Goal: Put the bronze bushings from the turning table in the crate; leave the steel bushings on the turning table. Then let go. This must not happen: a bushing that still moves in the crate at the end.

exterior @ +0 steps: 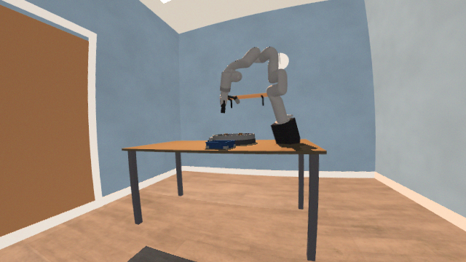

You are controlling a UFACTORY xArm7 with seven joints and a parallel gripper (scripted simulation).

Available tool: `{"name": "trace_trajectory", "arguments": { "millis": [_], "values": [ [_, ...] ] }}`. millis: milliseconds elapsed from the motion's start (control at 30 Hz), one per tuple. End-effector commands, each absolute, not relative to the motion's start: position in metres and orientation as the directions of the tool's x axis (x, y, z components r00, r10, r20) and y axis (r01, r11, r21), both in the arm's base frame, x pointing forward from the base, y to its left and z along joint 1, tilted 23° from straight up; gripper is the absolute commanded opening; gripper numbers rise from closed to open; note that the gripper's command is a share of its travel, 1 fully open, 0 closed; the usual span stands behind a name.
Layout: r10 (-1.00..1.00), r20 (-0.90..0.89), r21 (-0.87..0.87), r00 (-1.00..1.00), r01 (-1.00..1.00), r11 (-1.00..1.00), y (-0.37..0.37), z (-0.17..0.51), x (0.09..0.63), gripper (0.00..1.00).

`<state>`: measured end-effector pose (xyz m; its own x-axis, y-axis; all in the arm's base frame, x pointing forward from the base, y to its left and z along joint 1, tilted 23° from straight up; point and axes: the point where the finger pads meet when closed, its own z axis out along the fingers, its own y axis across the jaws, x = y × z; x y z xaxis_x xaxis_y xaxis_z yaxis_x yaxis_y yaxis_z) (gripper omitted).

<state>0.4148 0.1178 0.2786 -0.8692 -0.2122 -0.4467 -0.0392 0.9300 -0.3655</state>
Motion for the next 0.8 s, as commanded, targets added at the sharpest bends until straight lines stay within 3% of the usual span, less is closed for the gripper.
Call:
{"name": "trace_trajectory", "arguments": {
  "millis": [0, 767],
  "values": [
    [-0.193, -0.436, -0.348, -0.879, -0.033, 0.937, 0.097, 0.28, 0.423, 1.0],
    [-0.144, -0.407, -0.302, -0.902, -0.016, 0.953, 0.045, 0.276, 0.432, 1.0]
  ]
}}
